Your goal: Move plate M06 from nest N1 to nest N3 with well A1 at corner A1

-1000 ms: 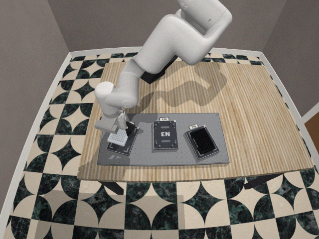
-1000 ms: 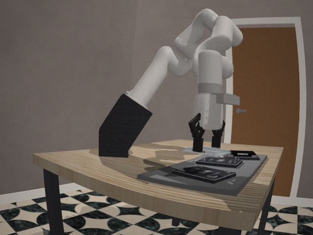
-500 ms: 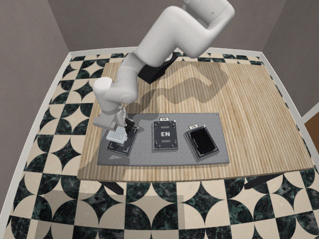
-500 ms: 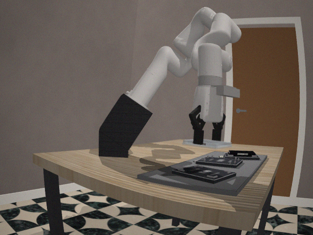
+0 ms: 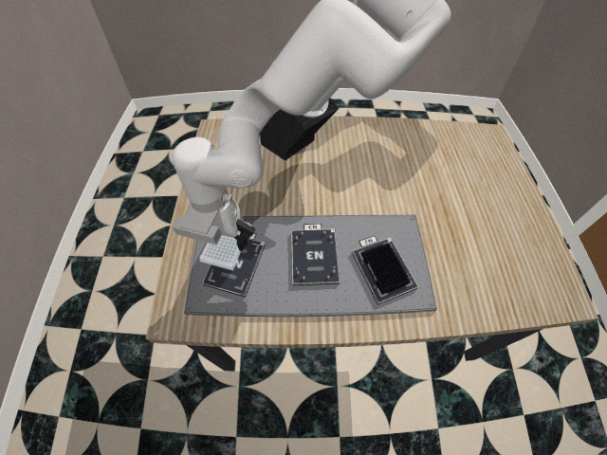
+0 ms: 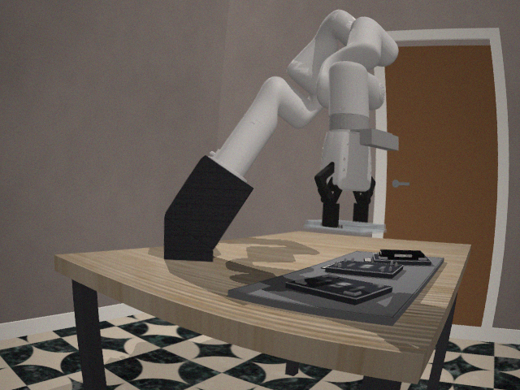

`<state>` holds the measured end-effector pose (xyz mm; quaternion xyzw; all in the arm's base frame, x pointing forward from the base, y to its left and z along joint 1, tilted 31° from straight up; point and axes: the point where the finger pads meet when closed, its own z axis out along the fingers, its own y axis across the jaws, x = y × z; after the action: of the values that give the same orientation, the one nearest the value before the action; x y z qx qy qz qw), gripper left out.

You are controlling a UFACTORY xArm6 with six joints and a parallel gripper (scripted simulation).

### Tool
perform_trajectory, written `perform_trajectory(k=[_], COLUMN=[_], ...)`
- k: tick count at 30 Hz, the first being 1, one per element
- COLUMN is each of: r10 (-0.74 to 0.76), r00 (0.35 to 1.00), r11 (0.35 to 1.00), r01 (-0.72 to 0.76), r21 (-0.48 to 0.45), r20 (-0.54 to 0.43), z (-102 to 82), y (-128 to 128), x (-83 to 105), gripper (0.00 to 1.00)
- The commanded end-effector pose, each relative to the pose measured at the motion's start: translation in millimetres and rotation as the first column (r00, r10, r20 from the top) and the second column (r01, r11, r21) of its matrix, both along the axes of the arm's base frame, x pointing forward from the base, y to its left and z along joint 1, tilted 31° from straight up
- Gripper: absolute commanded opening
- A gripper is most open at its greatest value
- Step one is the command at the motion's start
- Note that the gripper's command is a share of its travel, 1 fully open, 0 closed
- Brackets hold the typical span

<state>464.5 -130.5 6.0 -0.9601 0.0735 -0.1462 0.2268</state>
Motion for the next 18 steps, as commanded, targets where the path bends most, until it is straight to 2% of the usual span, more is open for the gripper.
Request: perform_trajectory(k=[1, 6, 10, 12, 18], r10=[-0.001, -0.001, 0.113, 0.113, 0.259], r00=[1.000, 1.000, 0.992, 0.992, 0.959], r11=[1.000, 1.000, 0.993, 0.993, 0.963], r01=[0.002, 0.001, -0.111, -0.111, -0.246], r21=[-0.003, -0.003, -0.048, -0.048, -0.112], r20=[0.003, 0.003, 0.055, 0.055, 0.113], z=[2.5, 2.6, 9.3, 9.3, 19.3], y=[-2, -2, 16, 16, 43], x=[0.5, 0.5, -4.9, -4.9, -13.2], gripper=[0.00, 0.00, 0.00, 0.00, 0.00])
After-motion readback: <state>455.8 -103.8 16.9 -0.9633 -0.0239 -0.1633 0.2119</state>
